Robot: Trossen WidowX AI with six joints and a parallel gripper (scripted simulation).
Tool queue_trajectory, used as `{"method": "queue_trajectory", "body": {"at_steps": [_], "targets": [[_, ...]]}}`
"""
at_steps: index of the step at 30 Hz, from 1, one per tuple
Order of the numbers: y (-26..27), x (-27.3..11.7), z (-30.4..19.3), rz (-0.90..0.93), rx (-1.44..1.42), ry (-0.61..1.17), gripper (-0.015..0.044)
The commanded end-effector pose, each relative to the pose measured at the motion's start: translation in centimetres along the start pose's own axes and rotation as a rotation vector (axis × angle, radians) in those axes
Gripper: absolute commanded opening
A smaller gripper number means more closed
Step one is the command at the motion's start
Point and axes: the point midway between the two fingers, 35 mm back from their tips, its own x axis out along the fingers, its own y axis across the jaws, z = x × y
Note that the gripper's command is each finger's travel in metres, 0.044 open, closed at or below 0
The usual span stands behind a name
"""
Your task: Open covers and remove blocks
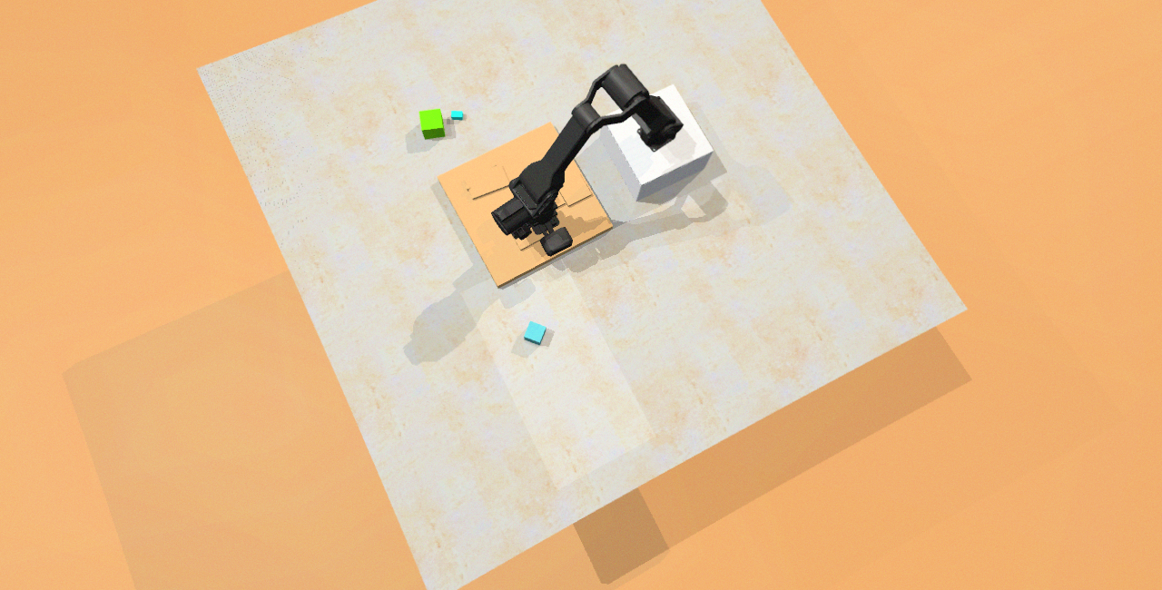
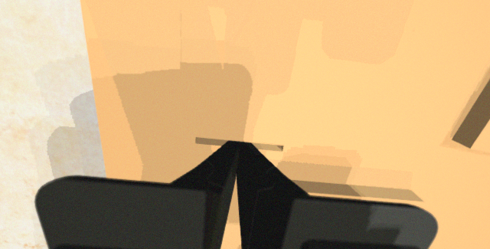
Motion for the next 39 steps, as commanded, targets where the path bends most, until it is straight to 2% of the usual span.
{"method": "queue_trajectory", "body": {"at_steps": [1, 39], "targets": [[0.0, 0.0, 0.6, -0.002, -0.004, -0.002, 0.0000], [0.0, -0.1, 4.4, -0.002, -0.004, -0.005, 0.0000]]}}
